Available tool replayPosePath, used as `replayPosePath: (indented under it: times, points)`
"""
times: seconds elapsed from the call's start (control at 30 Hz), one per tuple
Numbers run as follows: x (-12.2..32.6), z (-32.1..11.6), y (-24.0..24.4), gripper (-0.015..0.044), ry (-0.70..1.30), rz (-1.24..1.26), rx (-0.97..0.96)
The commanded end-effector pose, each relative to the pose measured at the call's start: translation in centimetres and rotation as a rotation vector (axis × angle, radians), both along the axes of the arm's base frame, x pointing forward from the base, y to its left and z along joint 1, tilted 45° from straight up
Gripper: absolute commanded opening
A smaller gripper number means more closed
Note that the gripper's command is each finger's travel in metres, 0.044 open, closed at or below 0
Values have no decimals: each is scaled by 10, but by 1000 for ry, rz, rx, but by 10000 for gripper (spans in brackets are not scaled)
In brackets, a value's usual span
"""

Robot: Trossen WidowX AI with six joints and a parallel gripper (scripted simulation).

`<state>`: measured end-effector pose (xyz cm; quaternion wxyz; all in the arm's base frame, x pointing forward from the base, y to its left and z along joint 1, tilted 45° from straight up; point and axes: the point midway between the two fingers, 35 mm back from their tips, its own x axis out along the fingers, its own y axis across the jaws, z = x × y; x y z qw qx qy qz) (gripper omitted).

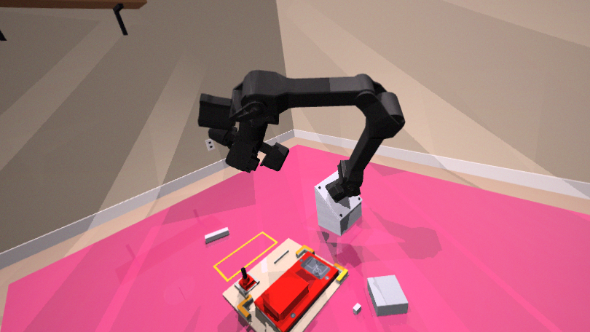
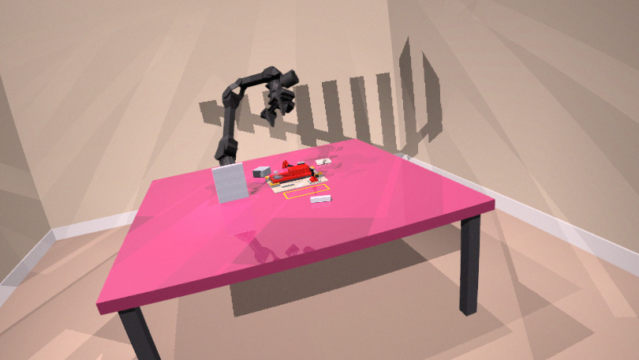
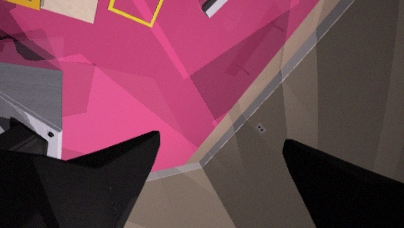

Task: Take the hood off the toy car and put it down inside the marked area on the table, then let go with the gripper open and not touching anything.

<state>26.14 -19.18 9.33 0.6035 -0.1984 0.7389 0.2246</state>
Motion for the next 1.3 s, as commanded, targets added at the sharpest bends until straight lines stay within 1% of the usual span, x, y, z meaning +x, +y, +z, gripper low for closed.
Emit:
replayPosePath:
  times: [0.0,0.13,0.27,0.47,0.53,0.8,1.27]
  points:
    - [21,-12,40,440,-57,-70,99]
    - [44,-23,94,440,-101,-187,244]
    - [60,-30,153,440,-94,-318,411]
    - [66,-26,244,440,25,-508,660]
    - [65,-23,263,440,67,-545,708]
    - [63,-20,268,440,73,-550,714]
    - [63,-28,276,440,73,-550,714]
